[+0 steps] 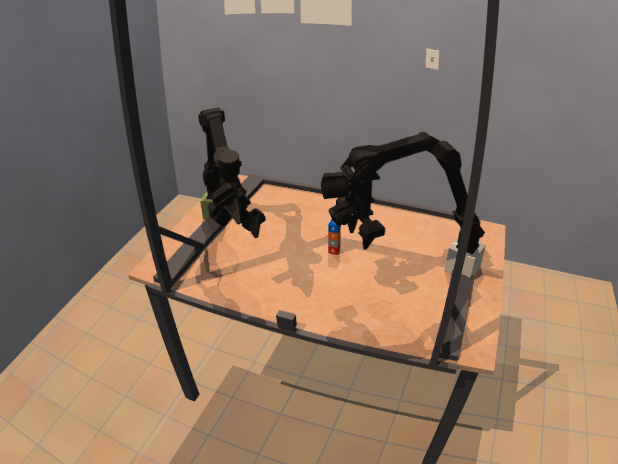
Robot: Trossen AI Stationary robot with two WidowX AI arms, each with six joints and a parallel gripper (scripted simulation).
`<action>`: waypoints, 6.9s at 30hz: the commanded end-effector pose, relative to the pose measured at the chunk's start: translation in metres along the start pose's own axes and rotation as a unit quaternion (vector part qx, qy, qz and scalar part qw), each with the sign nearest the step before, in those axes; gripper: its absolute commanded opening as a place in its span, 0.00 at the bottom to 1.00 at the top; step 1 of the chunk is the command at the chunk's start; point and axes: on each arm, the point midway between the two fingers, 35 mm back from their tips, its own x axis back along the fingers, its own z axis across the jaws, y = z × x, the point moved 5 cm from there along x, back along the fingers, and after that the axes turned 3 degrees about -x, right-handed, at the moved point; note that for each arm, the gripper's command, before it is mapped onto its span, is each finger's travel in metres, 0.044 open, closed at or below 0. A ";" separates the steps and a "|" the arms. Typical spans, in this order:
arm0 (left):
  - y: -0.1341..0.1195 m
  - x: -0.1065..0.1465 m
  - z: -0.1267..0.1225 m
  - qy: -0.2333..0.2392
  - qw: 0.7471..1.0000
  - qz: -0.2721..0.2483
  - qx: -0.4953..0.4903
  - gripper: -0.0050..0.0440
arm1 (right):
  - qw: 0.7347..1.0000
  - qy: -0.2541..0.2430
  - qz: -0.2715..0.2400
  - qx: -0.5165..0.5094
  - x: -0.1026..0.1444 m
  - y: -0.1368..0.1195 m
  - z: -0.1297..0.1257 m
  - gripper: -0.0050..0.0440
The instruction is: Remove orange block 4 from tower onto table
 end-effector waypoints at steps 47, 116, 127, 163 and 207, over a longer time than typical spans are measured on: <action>-0.152 0.121 -0.071 0.013 0.880 0.206 0.428 0.92 | 0.963 -0.089 -0.220 -0.130 -0.109 0.029 -0.050 0.92; -0.189 0.367 -0.154 0.335 0.361 0.377 0.784 0.92 | 0.730 -0.221 -0.558 -0.328 -0.145 -0.127 -0.109 0.92; -0.192 0.367 -0.151 0.337 0.363 0.377 0.782 0.92 | 0.728 -0.220 -0.560 -0.328 -0.144 -0.126 -0.109 0.92; -0.192 0.367 -0.151 0.337 0.363 0.377 0.782 0.92 | 0.724 -0.219 -0.565 -0.328 -0.141 -0.124 -0.109 0.92; -0.192 0.367 -0.151 0.337 0.363 0.377 0.782 0.92 | 0.848 -0.160 -0.462 -0.206 -0.153 -0.019 -0.090 0.92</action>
